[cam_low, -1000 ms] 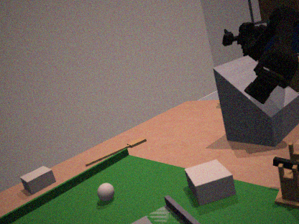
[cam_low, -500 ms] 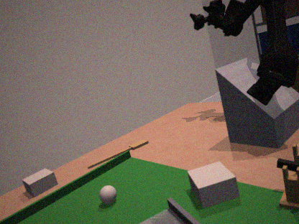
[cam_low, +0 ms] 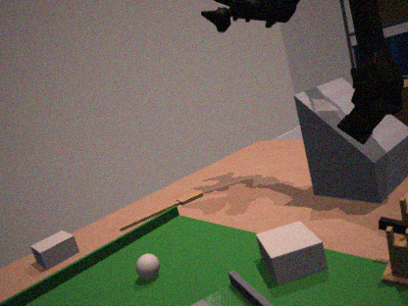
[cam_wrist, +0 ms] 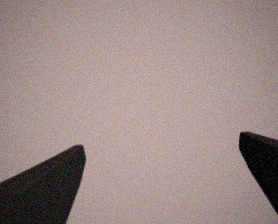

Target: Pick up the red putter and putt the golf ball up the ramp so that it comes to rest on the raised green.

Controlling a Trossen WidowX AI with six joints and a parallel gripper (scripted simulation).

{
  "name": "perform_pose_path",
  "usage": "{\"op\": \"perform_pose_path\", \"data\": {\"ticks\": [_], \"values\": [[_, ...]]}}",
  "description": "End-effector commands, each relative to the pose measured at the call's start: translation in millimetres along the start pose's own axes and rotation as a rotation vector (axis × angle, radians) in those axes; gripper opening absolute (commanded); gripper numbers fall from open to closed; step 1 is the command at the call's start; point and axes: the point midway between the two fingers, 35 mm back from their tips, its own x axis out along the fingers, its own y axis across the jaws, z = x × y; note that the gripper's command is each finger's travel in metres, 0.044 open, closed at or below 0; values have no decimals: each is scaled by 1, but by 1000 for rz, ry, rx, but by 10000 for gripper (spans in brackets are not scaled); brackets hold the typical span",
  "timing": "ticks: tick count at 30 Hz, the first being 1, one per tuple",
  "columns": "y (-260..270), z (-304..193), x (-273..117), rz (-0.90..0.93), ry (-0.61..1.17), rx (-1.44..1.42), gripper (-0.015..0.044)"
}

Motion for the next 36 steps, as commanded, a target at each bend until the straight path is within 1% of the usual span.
{"op": "perform_pose_path", "data": {"ticks": [1, 5, 10, 14, 18, 22, 27, 36], "values": [[59, 39, 20, 135, -8, -51, 440], [115, 73, 30, 251, -19, -84, 440], [189, 112, 31, 390, -31, -105, 440], [250, 140, 23, 518, -42, -164, 440], [311, 163, 6, 650, -51, -223, 440], [369, 182, -20, 782, -63, -286, 440], [438, 201, -65, 951, -83, -374, 440], [542, 218, -174, 1264, -132, -542, 440]]}}
